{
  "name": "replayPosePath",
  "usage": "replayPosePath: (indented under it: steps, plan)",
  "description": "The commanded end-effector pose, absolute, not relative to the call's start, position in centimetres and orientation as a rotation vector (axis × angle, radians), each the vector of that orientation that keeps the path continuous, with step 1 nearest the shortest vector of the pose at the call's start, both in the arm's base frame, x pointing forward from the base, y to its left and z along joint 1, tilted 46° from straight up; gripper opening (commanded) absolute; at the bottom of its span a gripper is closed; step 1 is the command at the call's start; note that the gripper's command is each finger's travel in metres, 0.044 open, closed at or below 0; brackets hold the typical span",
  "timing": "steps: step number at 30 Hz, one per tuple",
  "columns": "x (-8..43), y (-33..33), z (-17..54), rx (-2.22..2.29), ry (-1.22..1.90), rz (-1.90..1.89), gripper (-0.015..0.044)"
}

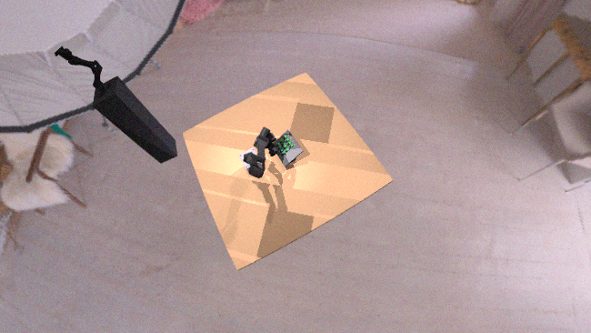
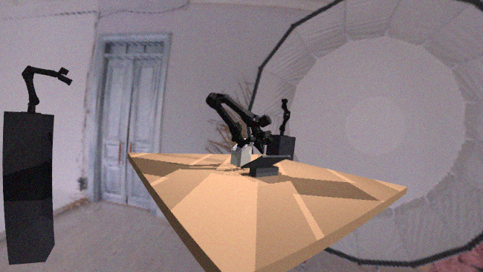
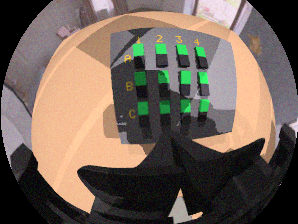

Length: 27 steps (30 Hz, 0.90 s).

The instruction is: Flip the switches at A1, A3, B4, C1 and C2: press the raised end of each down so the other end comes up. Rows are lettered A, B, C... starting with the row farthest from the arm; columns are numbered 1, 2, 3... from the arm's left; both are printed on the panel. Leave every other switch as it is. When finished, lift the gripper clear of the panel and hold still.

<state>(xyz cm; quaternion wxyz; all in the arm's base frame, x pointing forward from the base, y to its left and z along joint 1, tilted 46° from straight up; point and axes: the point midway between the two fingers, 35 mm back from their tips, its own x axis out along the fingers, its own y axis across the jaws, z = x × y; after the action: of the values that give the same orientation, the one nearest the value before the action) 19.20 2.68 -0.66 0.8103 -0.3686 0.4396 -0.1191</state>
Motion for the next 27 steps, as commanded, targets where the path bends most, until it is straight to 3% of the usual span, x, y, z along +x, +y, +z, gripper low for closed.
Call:
replayPosePath:
  steps: [1, 27]
  plan:
    - [20.0, 1.2, -1.7, -0.806, 0.926, -0.257, 0.0]
    - [21.5, -0.3, -3.2, -0.807, 0.924, -0.258, 0.0]
